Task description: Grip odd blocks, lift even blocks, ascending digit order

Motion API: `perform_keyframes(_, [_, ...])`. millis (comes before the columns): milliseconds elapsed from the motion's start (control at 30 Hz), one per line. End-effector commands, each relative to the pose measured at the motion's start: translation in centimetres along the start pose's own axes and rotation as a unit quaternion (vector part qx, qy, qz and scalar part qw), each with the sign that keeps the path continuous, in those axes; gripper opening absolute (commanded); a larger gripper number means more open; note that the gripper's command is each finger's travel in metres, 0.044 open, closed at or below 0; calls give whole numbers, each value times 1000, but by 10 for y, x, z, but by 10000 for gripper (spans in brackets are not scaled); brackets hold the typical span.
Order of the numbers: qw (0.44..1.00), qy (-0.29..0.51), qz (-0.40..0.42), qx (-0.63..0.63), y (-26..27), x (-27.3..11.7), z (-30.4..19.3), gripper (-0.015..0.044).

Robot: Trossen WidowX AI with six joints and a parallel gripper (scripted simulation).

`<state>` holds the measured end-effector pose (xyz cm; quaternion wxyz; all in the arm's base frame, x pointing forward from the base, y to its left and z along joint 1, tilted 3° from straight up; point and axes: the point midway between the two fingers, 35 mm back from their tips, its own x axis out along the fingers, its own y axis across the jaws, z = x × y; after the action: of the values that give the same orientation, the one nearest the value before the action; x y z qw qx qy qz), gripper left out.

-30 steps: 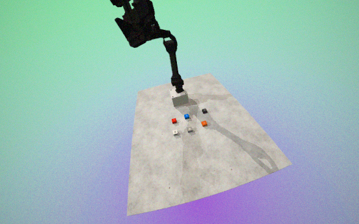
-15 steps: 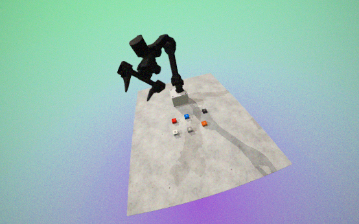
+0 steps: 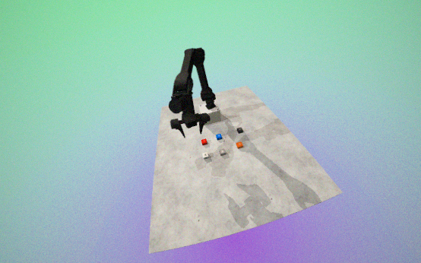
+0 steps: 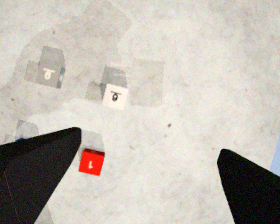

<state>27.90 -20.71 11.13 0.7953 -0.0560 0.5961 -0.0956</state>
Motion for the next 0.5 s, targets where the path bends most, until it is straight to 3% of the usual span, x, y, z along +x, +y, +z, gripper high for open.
perform_keyframes(0, [986,141,64,61,38,20,-64,400])
perform_keyframes(467, [983,156,70,67,42,21,-71,400])
